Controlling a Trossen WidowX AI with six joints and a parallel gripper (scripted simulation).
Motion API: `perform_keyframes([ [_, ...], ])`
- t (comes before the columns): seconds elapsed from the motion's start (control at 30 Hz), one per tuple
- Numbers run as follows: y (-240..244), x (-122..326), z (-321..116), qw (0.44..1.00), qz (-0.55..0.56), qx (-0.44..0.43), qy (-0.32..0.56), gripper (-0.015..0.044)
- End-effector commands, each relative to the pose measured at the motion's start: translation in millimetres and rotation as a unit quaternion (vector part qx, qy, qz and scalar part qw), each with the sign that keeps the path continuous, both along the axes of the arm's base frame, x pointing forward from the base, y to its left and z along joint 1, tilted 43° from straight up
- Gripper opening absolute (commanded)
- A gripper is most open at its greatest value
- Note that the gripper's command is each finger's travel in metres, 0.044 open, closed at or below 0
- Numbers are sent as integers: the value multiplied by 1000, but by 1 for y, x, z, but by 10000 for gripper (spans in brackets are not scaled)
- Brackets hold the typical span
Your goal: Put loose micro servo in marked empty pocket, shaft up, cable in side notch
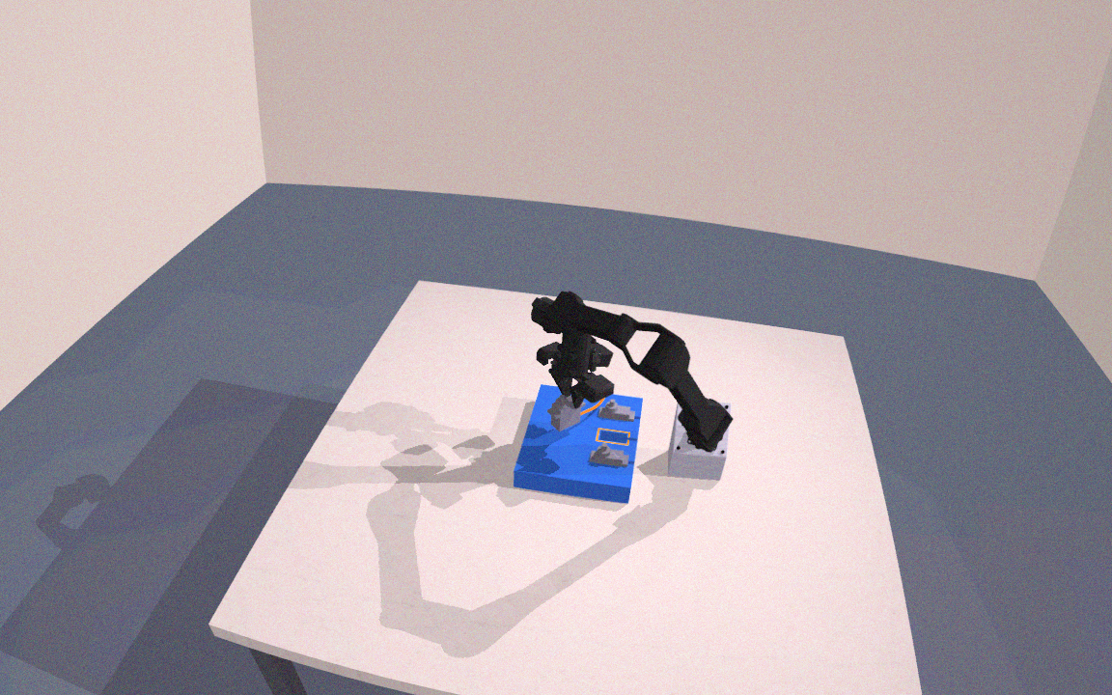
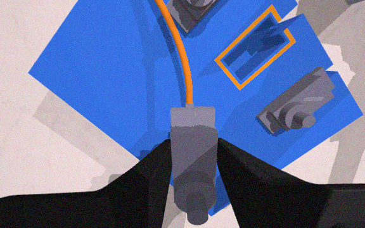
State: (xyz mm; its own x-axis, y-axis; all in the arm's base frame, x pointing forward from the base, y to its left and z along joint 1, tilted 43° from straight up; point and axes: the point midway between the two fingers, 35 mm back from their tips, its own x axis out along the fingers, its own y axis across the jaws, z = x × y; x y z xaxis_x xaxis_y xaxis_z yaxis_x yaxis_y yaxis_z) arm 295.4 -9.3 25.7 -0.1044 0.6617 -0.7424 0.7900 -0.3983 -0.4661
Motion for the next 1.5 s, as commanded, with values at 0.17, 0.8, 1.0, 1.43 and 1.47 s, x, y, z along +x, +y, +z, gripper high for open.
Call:
perform_keyframes([
  [0.17, -1, 0, 1, 989, -112, -14, 97, 0],
  [0.8, -1, 0, 1, 915, -301, -41, 267, 0],
  [1.0, -2, -10, 1, 914, -301, -41, 267, 0],
  [1.43, -10, -67, 2, 914, -301, -42, 268, 0],
  [1.47, -11, -72, 2, 914, -301, -42, 268, 0],
])
